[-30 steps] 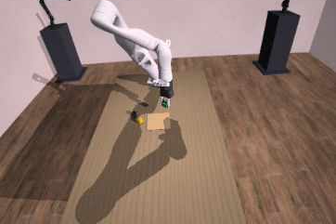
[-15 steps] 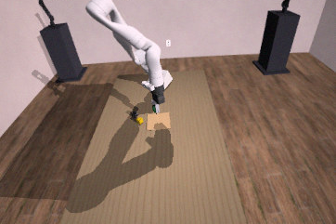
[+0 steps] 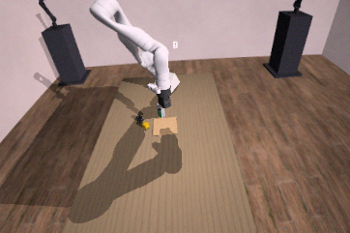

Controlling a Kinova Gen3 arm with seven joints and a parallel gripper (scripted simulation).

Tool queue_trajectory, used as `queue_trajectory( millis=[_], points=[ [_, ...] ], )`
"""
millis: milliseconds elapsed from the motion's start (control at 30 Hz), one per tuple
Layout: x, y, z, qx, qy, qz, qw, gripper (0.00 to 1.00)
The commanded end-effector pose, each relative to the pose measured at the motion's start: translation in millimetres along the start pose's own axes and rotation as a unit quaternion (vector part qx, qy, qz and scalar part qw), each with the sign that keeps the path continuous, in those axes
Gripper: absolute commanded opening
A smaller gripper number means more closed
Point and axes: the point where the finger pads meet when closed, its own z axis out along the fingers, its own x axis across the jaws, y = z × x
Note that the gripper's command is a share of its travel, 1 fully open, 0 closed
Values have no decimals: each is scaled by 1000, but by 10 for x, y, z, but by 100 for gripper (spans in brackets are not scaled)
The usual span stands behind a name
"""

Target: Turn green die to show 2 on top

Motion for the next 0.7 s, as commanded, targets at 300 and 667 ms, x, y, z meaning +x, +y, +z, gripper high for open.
queue_trajectory(
  millis=[300,667],
  points=[
    [-8,29,3,37,0,-6,999,57],
    [-24,39,11,130,-3,-3,991,57]
  ],
)
